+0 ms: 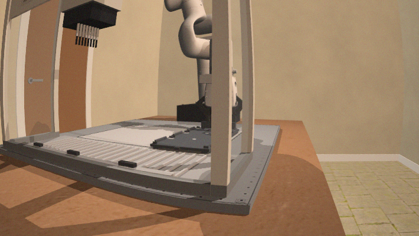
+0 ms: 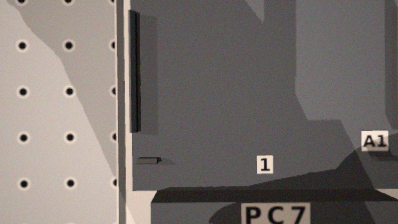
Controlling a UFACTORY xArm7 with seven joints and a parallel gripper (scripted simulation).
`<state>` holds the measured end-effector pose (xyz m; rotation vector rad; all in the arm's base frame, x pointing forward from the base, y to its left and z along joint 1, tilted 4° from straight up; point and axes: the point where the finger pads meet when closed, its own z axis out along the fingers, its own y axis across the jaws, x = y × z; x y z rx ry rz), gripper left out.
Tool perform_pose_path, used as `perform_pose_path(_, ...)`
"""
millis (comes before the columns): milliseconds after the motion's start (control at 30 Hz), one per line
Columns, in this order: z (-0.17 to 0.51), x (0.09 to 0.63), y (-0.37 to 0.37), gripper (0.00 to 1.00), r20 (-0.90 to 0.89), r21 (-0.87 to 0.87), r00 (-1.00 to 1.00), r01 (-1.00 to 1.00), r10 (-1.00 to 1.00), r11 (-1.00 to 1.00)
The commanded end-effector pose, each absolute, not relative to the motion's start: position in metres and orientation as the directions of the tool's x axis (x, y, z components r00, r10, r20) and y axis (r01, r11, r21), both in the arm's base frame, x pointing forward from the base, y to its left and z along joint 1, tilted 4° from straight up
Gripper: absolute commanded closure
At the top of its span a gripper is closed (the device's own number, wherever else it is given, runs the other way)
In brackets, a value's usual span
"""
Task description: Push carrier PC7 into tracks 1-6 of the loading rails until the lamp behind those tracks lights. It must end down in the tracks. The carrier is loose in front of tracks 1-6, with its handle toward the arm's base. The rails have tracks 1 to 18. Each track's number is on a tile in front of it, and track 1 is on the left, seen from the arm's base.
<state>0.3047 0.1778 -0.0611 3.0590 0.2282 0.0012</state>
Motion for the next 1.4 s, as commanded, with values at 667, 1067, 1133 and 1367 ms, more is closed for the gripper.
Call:
perform_pose_path(667,-0.06,0.33,0.182,0.18,-0.001,0.073,0.989,0.148,0.149,-0.986)
perform_pose_path(1067,-0.06,0.34,0.184,0.18,0.0,0.073,0.989,0.148,0.149,-0.986)
perform_pose_path(1133,-0.06,0.342,0.184,0.18,0.0,0.073,0.989,0.148,0.149,-0.986)
perform_pose_path(1367,-0.06,0.348,0.185,0.18,0.0,0.073,0.989,0.148,0.149,-0.986)
